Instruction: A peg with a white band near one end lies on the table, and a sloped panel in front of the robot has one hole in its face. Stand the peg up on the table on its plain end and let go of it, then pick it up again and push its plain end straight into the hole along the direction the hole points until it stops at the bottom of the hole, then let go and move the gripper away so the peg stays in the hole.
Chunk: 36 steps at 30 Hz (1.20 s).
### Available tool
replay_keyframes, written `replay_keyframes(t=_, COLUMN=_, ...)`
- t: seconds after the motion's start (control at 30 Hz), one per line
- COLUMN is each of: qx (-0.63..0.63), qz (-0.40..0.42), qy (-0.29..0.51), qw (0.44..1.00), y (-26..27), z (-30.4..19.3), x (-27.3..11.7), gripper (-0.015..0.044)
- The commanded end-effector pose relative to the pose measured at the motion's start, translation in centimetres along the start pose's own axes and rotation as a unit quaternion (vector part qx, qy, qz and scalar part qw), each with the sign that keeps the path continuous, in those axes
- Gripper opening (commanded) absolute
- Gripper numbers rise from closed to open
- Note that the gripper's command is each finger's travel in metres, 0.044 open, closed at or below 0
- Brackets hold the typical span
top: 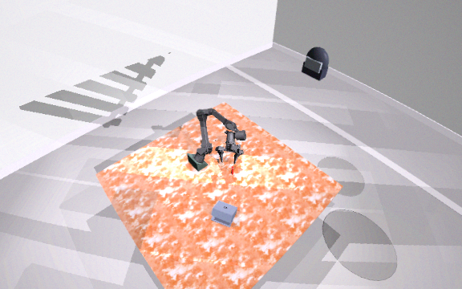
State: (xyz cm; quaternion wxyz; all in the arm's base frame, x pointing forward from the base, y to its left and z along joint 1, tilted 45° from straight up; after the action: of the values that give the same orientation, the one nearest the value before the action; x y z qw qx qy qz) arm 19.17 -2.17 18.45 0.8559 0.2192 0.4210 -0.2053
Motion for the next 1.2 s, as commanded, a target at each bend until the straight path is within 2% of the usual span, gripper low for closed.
replay_keyframes(t=0.0, qx=-0.019, qz=0.004, qy=0.055, qw=0.998, y=0.2, z=-0.2, x=0.4, gripper=0.0440)
replay_keyframes(t=0.27, qx=-0.043, qz=0.034, qy=0.182, qw=0.982, y=0.5, z=-1.0, x=1.3, gripper=0.0440)
replay_keyframes(t=0.57, qx=-0.039, qz=0.103, qy=0.295, qw=0.949, y=1.1, z=-0.9, x=1.9, gripper=0.0440)
replay_keyframes(t=0.9, qx=0.014, qz=0.199, qy=0.380, qw=0.903, y=1.6, z=0.4, x=2.2, gripper=0.0440)
replay_keyframes(t=1.17, qx=0.051, qz=0.259, qy=0.406, qw=0.875, y=1.9, z=1.6, x=2.3, gripper=0.0440)
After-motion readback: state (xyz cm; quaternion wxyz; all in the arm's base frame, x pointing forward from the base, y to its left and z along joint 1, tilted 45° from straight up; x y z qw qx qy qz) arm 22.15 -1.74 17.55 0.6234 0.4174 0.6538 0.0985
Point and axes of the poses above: the point midway between the two fingers, 35 mm back from their tips, its own x axis out along the fingers, its own y axis across the jaws, z = x × y, the point moved 2 cm from there along -x, back along the fingers, and after that the axes turned 7 degrees about -x, right-handed, at the moved point
